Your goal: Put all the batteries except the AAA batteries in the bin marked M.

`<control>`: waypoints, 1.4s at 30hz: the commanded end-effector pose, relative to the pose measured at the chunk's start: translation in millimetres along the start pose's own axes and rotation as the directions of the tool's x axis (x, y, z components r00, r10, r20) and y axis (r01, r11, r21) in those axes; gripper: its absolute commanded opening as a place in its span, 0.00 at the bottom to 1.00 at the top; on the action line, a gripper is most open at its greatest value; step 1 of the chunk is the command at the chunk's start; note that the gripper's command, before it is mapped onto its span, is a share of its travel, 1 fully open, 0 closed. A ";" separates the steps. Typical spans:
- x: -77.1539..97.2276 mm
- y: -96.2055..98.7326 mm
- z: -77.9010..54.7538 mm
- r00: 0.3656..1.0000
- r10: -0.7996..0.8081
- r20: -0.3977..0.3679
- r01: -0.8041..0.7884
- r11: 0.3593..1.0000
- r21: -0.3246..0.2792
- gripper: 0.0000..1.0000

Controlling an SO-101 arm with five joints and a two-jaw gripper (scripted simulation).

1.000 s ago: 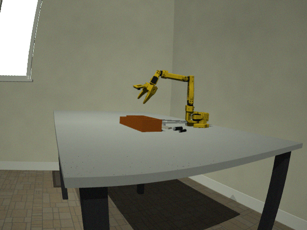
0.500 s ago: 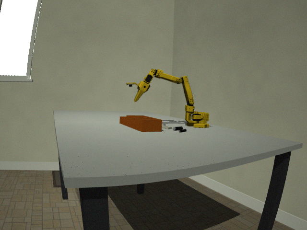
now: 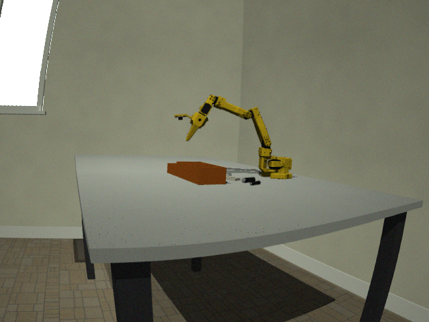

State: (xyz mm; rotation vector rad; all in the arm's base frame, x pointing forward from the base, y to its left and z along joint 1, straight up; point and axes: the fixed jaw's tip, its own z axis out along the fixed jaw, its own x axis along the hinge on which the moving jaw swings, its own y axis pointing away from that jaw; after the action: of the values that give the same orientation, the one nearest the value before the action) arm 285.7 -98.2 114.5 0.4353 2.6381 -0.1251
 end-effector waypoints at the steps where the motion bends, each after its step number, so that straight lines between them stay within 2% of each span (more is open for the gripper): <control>1: -8.6 3.3 -10.2 0.999 -0.002 0.049 0.002 1.000 -0.005 0.07; 7: -8.6 3.3 -10.2 0.999 -0.002 0.049 0.002 1.000 -0.005 0.07; 8: -15.9 6.5 -19.2 0.995 -0.005 0.095 0.006 1.000 -0.010 0.07; 27: -15.8 6.6 -18.5 0.995 -0.005 0.095 0.006 1.000 -0.010 0.07; 33: -14.9 6.6 -12.1 0.995 -0.005 0.095 0.006 1.000 -0.010 0.07; 42: -3.1 7.1 17.1 0.995 -0.005 0.095 0.006 1.000 -0.010 0.07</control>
State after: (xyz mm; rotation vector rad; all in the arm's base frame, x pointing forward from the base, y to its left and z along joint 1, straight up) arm 293.7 -97.4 93.3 0.4288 2.6346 -0.1201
